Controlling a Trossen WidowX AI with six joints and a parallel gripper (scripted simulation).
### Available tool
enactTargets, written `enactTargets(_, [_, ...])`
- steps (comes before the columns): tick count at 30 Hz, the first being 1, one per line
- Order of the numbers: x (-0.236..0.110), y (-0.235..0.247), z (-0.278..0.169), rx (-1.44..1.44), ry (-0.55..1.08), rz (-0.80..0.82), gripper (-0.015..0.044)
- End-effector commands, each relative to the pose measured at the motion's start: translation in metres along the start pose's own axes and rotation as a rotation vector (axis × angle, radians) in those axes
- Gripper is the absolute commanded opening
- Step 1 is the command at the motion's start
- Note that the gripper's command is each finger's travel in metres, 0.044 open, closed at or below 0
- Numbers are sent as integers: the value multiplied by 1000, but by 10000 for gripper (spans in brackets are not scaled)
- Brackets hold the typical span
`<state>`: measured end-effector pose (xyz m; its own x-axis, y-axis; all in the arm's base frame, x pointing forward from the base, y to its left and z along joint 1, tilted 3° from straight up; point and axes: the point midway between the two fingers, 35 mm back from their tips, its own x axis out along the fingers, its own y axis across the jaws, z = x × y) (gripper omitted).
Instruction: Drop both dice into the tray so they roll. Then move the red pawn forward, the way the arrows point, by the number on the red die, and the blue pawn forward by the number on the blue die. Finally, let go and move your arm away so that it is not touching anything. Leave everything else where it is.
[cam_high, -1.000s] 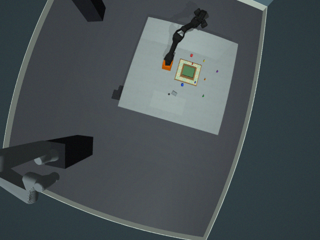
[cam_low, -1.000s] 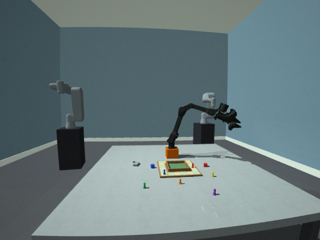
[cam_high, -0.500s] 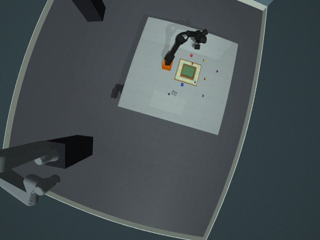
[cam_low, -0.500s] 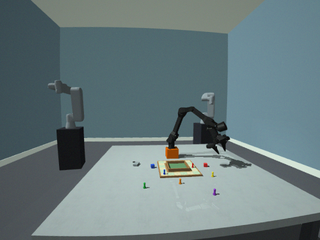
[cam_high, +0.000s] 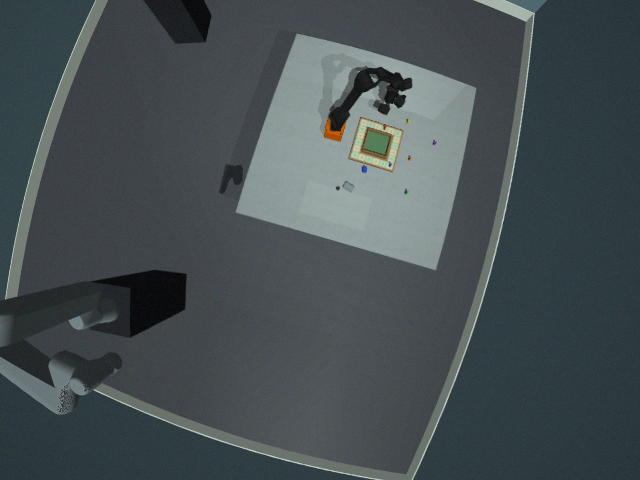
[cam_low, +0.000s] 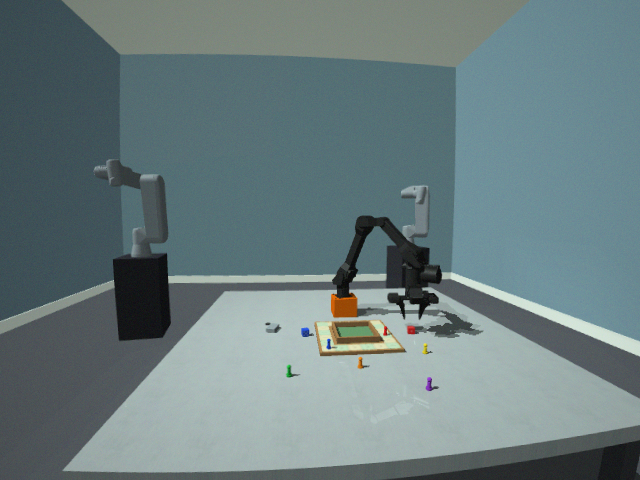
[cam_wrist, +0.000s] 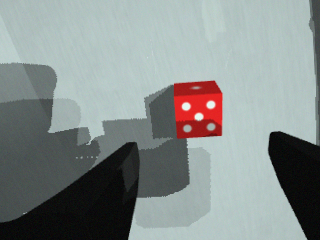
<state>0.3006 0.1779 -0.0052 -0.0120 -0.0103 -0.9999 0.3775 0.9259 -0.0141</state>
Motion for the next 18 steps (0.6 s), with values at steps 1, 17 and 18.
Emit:
enactTargets(1, [13,-1,0,5,1,-10,275])
enactTargets(17, [34,-1,0,5,1,-10,275])
enactTargets(18, [35,-1,0,5,1,-10,275])
